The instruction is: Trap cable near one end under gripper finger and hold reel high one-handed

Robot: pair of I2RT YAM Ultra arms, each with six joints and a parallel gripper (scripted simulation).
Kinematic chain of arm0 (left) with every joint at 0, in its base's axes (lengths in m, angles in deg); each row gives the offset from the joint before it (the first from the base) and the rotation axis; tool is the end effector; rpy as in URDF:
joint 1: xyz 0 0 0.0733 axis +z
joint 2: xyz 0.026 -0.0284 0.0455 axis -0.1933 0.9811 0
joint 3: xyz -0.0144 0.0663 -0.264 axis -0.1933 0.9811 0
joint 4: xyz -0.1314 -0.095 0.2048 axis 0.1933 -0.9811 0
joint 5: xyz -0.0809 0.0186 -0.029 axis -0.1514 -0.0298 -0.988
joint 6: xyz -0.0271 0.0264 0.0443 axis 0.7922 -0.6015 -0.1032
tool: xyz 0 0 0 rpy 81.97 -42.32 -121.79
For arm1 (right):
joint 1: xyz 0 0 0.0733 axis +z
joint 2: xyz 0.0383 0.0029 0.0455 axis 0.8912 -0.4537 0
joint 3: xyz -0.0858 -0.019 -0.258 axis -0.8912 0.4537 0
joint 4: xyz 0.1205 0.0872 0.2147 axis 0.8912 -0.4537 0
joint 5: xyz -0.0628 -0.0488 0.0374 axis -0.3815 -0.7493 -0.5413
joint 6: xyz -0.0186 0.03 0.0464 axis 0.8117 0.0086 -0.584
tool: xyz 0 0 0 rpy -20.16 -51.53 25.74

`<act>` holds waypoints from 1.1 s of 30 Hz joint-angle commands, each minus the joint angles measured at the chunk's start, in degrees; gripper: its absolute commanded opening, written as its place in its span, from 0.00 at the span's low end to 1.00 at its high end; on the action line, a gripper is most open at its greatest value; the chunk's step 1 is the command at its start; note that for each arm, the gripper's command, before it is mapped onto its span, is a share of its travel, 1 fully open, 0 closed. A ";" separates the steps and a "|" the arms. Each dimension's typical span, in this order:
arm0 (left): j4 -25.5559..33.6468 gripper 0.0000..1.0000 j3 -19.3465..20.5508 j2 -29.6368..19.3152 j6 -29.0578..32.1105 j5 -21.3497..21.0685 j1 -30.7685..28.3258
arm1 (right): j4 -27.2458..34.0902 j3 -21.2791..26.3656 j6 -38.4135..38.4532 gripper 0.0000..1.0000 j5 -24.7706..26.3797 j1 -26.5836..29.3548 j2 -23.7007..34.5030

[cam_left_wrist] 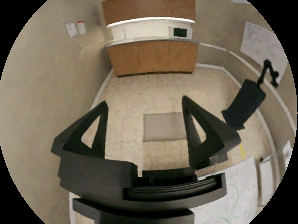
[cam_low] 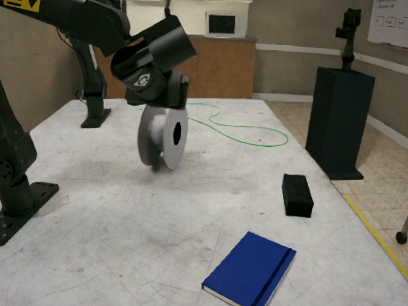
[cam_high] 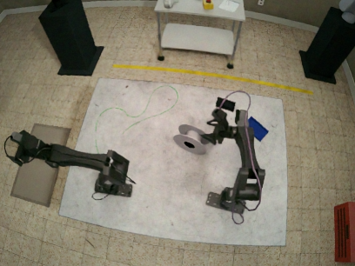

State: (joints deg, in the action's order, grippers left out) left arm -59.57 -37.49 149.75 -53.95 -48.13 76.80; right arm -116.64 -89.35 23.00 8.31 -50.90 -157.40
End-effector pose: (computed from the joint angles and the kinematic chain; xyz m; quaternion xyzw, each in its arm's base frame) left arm 0.0079 0.2457 0.4048 -0.4938 0.5121 0.4871 0.5065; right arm 0.2522 0.0901 0.2521 -0.5743 0.6538 0.3305 0.3653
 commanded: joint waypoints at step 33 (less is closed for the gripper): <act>0.86 1.00 0.07 0.41 -0.36 0.58 -0.29 | 16.93 3.69 -11.55 0.75 -4.19 8.79 -4.52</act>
State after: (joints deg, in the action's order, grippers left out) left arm -59.57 -37.49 149.75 -53.95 -48.13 76.80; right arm -102.78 -86.38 13.18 4.66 -43.19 -161.14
